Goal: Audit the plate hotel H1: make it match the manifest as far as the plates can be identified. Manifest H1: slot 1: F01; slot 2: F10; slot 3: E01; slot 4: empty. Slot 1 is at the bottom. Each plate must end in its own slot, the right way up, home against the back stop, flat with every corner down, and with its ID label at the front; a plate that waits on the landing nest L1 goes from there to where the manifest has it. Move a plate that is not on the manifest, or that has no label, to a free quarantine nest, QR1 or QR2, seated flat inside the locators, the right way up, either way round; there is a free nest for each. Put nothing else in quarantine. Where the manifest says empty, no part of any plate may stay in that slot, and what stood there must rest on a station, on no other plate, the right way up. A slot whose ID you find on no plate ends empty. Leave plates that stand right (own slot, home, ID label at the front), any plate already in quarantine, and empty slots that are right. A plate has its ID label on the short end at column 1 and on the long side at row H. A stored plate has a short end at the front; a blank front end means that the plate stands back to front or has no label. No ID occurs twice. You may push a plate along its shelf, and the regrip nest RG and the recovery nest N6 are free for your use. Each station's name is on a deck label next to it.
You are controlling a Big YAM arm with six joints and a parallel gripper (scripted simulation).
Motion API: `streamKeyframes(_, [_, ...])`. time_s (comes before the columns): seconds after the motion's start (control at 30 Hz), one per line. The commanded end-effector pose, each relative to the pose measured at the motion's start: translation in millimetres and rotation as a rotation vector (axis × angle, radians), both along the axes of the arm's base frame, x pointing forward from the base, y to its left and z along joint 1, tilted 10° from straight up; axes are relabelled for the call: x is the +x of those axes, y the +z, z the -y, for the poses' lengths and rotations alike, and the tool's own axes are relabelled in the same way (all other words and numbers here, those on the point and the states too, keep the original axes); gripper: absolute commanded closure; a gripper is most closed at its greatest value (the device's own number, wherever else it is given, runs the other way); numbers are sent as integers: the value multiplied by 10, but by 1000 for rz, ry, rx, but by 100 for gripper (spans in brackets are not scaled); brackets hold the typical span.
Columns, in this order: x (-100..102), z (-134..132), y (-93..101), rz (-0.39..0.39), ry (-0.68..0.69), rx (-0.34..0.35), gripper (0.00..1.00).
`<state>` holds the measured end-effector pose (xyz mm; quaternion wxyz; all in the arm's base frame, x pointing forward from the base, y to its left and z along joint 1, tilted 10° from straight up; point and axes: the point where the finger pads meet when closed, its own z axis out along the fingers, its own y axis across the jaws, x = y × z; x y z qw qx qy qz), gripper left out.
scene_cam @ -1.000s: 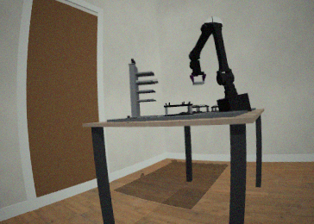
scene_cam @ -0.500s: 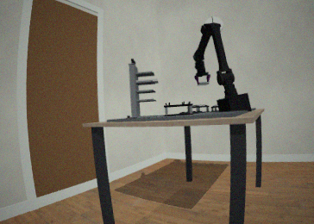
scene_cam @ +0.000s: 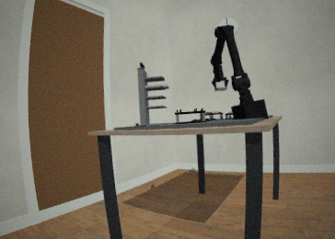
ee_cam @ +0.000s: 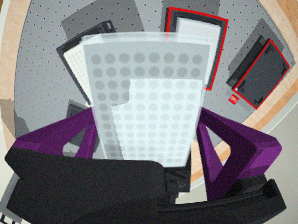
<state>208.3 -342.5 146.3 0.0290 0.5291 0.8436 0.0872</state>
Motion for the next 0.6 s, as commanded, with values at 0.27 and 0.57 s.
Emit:
streamKeyframes(0.27, [-151,511,173,33,11,-77,14])
streamKeyframes(0.57, [-436,570,81,17,-80,-53,14])
